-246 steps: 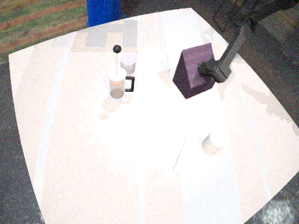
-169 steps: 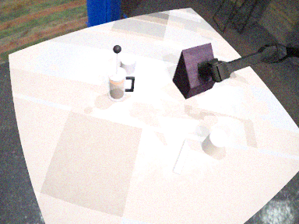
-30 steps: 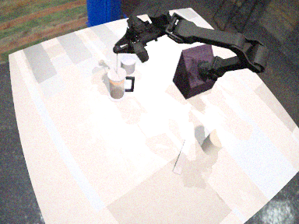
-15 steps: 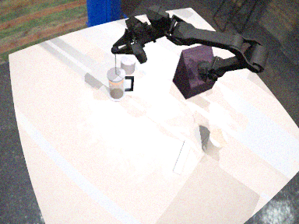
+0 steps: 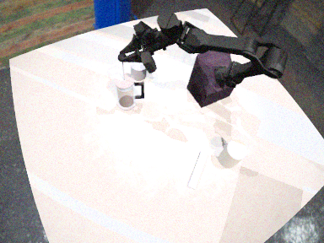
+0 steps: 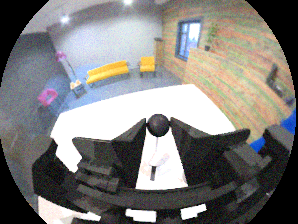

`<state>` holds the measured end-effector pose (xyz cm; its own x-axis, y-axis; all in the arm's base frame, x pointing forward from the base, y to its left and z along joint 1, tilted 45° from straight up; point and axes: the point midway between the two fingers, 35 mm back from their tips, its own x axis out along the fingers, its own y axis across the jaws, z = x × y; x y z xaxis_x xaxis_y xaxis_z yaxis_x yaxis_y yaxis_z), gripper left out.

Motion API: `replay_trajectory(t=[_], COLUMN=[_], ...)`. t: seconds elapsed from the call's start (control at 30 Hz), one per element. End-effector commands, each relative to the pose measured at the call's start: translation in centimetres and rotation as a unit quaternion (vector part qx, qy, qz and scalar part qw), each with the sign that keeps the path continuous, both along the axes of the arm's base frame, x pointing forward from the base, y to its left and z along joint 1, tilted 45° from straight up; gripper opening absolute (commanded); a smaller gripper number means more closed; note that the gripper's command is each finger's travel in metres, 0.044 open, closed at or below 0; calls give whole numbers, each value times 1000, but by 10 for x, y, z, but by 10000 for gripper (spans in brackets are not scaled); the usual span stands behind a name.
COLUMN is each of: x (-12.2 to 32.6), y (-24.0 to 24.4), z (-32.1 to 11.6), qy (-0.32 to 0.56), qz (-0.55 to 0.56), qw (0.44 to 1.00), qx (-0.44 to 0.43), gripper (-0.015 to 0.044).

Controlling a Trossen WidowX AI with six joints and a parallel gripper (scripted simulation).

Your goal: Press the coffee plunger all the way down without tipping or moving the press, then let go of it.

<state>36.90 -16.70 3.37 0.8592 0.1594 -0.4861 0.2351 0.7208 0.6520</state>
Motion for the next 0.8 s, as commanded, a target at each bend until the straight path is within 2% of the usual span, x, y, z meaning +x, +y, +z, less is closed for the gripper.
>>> replay_trajectory(t=[0.0,0.77], x=[-5,0], y=[20,46], z=[-25,-52], qy=[26,25], qz=[10,10], qw=[999,999], qx=[20,21], gripper=[122,122])
